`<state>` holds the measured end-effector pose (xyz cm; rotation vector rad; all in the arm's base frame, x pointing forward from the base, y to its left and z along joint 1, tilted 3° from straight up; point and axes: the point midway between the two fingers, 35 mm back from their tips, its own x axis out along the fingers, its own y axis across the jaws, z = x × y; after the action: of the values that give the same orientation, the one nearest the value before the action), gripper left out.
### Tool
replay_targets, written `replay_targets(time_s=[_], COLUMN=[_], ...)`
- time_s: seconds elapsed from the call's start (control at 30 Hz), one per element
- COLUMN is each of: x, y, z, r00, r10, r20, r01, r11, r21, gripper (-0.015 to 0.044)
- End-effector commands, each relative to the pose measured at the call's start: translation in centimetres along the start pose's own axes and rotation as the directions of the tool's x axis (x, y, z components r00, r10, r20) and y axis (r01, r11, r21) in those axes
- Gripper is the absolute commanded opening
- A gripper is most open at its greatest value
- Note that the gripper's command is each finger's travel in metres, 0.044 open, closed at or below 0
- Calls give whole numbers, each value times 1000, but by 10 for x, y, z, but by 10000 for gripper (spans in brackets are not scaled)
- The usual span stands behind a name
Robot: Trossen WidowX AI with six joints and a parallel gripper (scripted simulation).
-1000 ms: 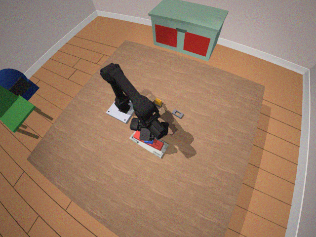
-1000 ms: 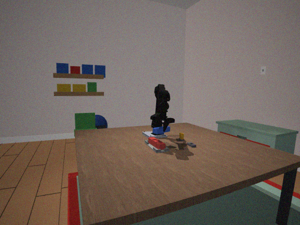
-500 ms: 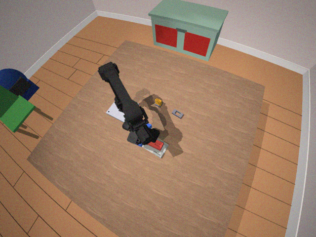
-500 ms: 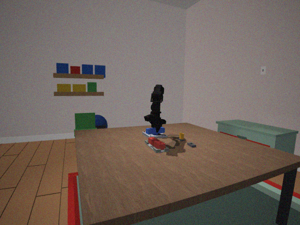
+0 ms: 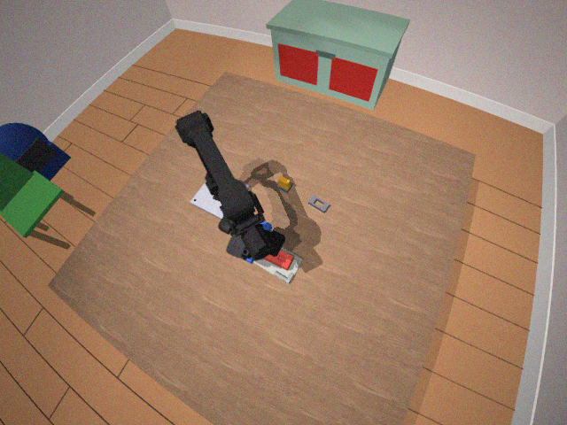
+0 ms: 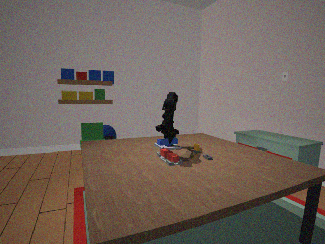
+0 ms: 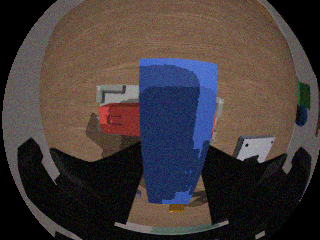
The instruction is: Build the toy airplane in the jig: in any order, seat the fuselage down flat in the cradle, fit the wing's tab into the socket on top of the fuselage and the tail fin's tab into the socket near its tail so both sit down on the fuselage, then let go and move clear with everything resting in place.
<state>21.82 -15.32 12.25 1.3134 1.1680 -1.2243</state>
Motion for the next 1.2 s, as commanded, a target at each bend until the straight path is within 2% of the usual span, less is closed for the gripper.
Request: replay_targets(time_s=[0.0, 1.03, 1.17], x=[0, 40, 38], y=[0, 1, 1], z=[0, 0, 0], r00=[1000, 1000, 1000], r10=[4, 4, 2], r20=[-1, -1, 1], r01=[-4, -4, -2], r11=[1000, 1000, 1000], r21=[6, 6, 1], gripper=[195, 195, 168])
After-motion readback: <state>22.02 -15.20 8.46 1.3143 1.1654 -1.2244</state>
